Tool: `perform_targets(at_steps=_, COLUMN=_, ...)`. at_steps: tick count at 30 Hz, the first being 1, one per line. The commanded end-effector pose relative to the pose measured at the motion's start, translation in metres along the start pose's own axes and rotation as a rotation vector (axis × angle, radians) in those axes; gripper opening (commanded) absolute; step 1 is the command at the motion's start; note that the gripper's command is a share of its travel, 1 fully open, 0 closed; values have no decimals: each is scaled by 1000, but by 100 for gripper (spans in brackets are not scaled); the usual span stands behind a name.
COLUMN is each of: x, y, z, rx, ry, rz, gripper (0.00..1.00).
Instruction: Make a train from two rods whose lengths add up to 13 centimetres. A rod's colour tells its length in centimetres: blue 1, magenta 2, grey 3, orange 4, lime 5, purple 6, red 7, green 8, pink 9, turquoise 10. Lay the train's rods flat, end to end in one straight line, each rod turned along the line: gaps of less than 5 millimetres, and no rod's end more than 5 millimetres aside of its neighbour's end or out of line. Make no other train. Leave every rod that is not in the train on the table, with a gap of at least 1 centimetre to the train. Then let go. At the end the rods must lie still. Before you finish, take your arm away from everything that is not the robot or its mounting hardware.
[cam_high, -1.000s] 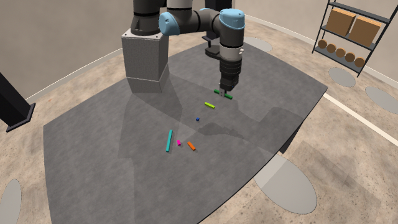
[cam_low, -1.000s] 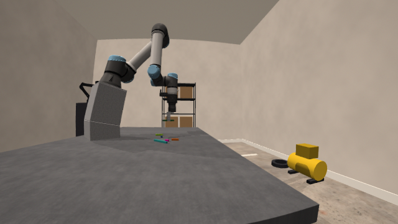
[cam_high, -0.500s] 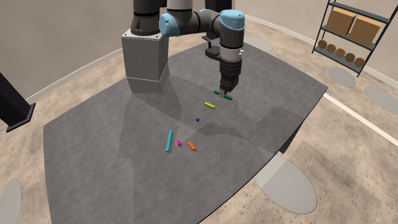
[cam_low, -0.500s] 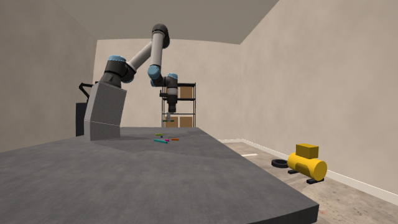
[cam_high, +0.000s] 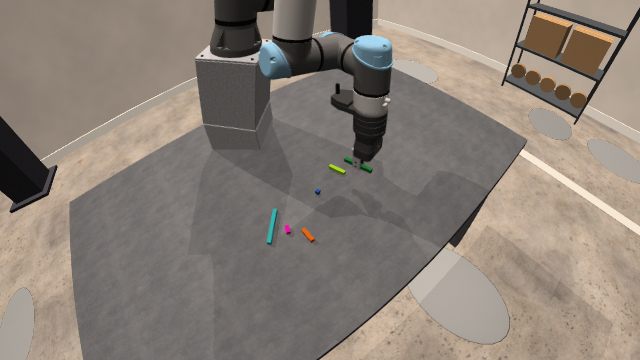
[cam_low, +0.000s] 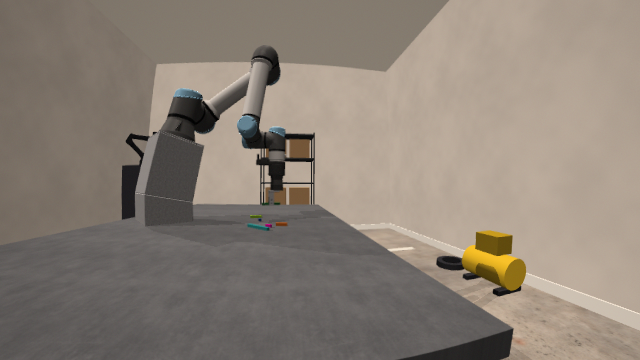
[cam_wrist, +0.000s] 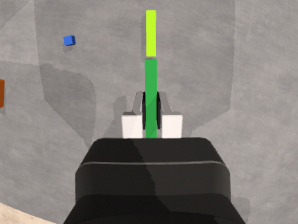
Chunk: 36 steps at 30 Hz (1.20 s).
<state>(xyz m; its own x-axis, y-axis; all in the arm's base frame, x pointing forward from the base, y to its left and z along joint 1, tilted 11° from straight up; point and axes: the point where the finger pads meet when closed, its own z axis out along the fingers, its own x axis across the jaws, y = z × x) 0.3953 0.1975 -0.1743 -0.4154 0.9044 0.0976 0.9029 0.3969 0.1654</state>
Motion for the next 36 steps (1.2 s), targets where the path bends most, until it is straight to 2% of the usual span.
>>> perform_targets(at_steps=1, x=0, y=0, z=20, rx=-1, ry=0, rz=0, gripper=24)
perform_targets(at_steps=9, x=0, y=0, z=40, rx=-1, ry=0, rz=0, gripper=24)
perform_targets(at_steps=36, x=0, y=0, z=42, rx=-1, ry=0, rz=0, gripper=24)
